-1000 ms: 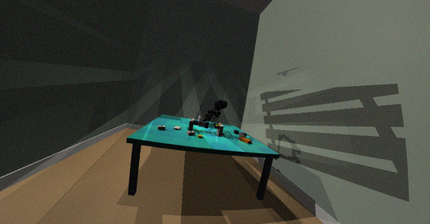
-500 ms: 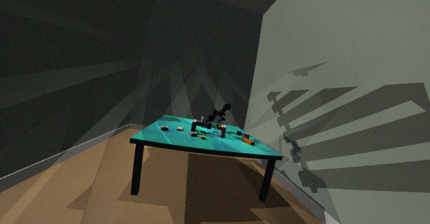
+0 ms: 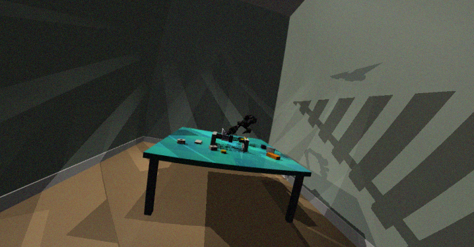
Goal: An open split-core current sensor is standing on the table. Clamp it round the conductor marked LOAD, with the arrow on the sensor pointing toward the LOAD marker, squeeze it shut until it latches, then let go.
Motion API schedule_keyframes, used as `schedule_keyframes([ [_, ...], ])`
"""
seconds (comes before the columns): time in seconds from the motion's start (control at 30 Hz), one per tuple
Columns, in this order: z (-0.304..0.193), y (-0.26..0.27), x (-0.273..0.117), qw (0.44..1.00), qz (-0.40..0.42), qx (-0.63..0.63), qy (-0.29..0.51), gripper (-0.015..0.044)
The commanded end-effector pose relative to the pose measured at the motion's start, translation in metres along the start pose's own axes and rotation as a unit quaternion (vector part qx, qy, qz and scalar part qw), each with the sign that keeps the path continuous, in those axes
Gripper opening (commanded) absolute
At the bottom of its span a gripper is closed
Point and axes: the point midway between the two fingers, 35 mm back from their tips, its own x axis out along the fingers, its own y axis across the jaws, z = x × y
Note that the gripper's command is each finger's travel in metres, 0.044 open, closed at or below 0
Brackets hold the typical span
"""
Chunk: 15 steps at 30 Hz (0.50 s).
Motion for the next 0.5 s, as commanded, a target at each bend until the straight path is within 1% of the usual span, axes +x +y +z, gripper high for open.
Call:
schedule_keyframes([
  [0.0,-0.0010,0.0012,-0.0220,0.978,0.025,0.194,-0.075,0.0440],
  [0.23,-0.0010,0.0012,-0.0220,0.978,0.025,0.194,-0.075,0.0440],
  [0.27,-0.0016,0.0024,-0.0190,0.984,0.020,0.165,-0.063,0.0440],
  [0.47,-0.0016,0.0024,-0.0190,0.984,0.020,0.165,-0.063,0.0440],
])
